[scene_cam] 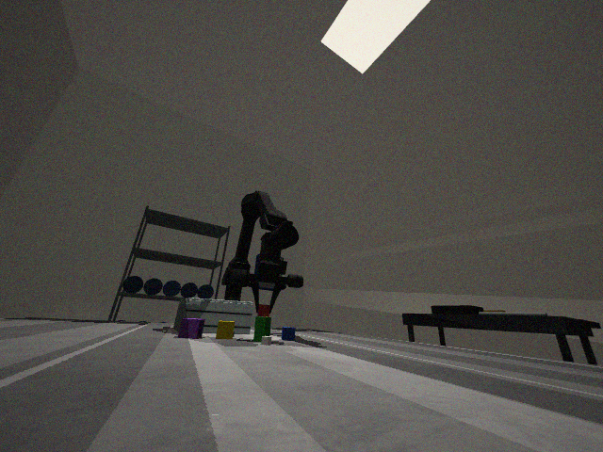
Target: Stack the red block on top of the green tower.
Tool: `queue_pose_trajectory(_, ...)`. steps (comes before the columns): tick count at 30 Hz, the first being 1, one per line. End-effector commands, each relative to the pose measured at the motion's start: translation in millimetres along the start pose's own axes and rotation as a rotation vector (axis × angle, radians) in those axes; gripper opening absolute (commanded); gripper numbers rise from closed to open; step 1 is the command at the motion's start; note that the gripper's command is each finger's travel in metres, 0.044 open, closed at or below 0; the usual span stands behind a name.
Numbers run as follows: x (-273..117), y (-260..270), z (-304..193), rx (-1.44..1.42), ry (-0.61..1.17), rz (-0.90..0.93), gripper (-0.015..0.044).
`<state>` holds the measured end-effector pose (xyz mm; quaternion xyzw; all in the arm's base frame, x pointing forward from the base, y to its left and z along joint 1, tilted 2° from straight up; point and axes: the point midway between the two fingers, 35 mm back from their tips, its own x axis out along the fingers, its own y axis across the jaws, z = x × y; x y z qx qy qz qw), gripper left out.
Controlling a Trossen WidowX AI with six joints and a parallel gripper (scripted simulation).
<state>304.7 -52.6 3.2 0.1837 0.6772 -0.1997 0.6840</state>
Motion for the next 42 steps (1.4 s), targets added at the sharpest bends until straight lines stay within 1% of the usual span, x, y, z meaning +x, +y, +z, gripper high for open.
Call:
queue_pose_trajectory(1, 1.1, 0.7, -1.0, 0.002, 0.003, 0.004, 0.0000)
queue_pose_trajectory(17, 2.2, 0.7, -1.0, 0.002, 0.003, 0.004, 0.0000)
queue_pose_trajectory(20, -3.7, 1.0, -0.6, 0.002, 0.003, 0.004, 0.0000)
queue_pose_trajectory(21, 0.9, -0.2, -0.7, 0.000, 0.003, -0.001, 0.0026)
queue_pose_trajectory(36, 0.9, -0.2, -0.7, 0.000, 0.003, -0.001, 0.0420)
queue_pose_trajectory(37, 0.9, -0.2, -0.7, 0.000, 0.003, -0.001, 0.0440)
queue_pose_trajectory(42, 0.9, -0.2, -0.7, 0.000, 0.003, -0.001, 0.0440)
